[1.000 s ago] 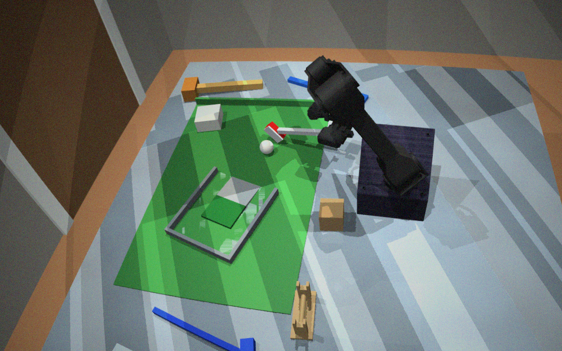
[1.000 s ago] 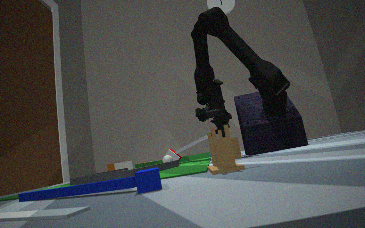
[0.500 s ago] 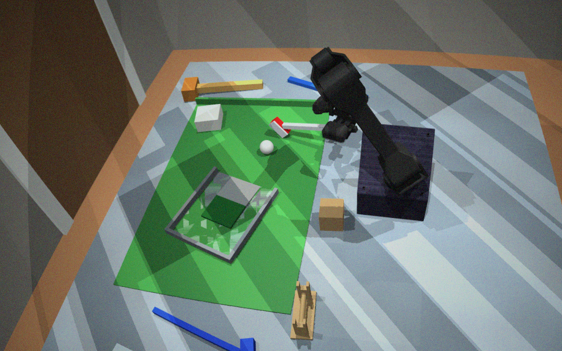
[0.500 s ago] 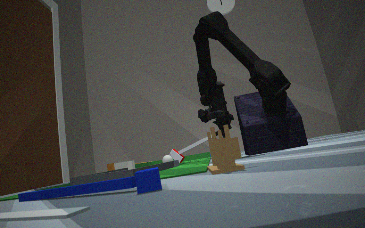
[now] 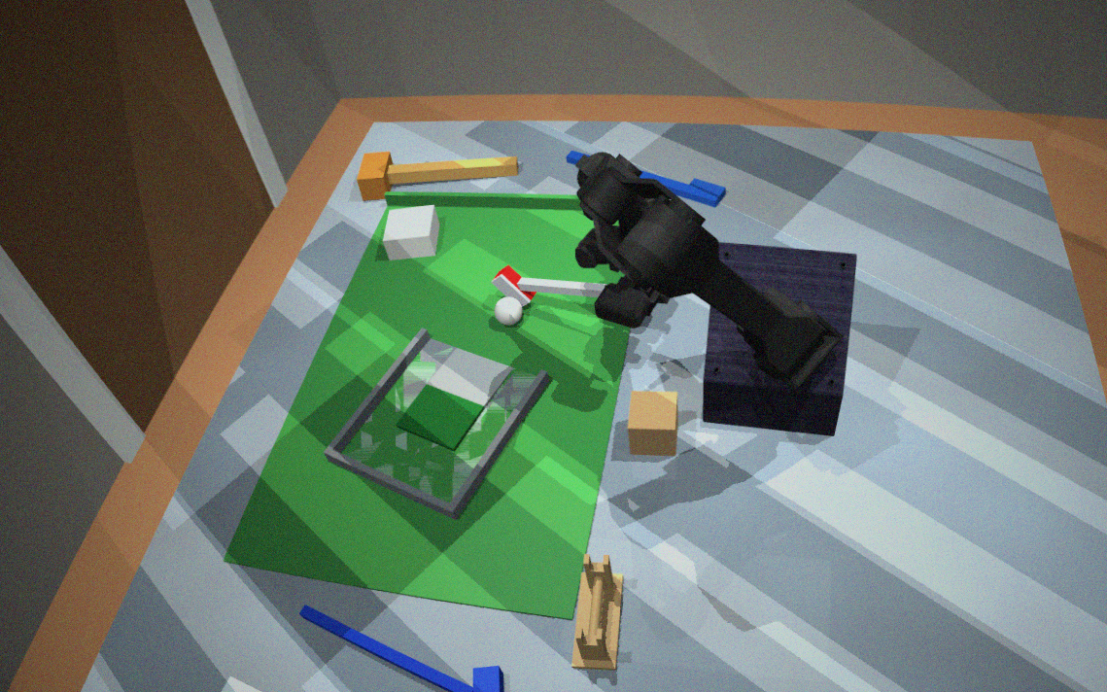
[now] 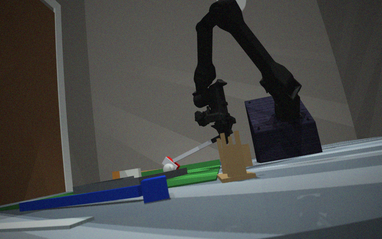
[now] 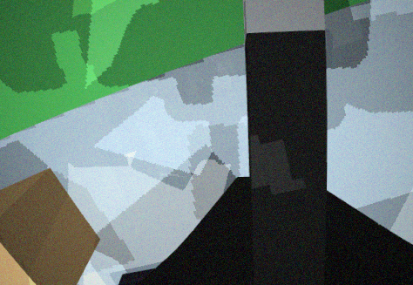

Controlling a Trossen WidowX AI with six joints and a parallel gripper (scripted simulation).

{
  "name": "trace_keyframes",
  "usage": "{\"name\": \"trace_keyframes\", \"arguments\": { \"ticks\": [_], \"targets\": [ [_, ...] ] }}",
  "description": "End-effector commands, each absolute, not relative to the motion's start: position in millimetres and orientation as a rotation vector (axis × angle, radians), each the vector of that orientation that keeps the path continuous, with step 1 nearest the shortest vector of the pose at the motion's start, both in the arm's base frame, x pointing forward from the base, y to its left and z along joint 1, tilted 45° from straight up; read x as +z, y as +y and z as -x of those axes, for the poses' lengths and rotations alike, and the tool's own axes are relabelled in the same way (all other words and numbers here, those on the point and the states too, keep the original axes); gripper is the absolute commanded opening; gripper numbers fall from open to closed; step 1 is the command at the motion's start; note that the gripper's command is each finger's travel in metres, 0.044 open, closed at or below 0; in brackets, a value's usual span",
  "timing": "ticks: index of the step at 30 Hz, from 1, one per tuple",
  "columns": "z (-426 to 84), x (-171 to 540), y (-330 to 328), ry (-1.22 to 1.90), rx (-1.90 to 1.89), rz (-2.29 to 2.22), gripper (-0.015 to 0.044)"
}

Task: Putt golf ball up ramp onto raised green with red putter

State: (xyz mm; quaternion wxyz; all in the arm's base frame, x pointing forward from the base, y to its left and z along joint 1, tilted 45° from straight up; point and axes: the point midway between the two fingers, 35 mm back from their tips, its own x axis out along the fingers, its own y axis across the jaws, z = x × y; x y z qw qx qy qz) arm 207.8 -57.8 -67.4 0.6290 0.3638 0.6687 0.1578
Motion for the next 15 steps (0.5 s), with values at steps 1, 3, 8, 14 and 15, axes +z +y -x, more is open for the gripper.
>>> {"name": "trace_keyframes", "arguments": {
  "ticks": [1,3,8,14,15],
  "targets": [
    [-211,-42,-27,1.528,0.371,-0.848,0.0],
    [-211,-42,-27,1.528,0.371,-0.848,0.0],
    [-211,-38,-32,1.528,0.37,-0.847,0.0],
    [-211,-16,-55,1.529,0.367,-0.846,0.0],
    [-210,-11,-60,1.529,0.367,-0.846,0.0]
  ]
}}
